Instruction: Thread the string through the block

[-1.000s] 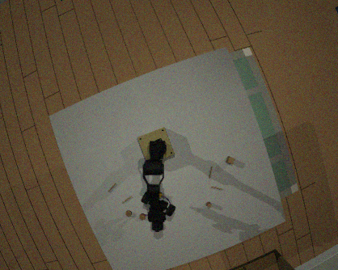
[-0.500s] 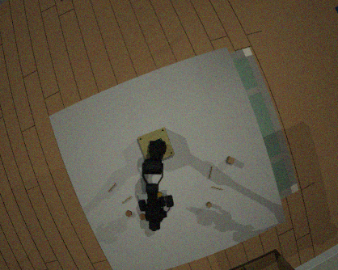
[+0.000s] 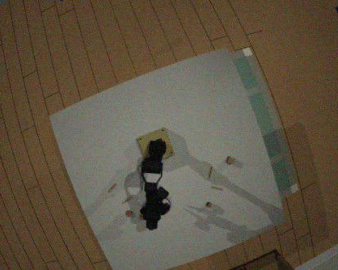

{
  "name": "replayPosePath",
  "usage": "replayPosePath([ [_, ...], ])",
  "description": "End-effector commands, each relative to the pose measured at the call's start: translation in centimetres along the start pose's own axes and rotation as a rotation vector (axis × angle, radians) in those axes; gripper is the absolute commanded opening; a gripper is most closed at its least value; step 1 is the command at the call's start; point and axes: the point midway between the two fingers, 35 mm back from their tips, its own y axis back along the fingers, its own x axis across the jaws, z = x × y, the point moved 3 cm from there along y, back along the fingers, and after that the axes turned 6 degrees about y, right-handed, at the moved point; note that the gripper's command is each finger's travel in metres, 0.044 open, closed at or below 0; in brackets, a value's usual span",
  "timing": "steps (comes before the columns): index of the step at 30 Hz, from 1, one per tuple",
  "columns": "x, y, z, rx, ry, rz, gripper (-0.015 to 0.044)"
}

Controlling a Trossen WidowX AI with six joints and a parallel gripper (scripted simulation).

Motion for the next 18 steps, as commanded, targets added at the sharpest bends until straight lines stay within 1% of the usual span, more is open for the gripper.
replayPosePath([
  [1,0.13,-0.2,-0.91,0.012,0.303,0.013,0.0125],
  [12,0.13,-0.22,-0.91,0.012,0.303,0.013,0.0125],
  [18,0.06,-0.92,-0.87,0.012,0.303,0.013,0.0125],
])
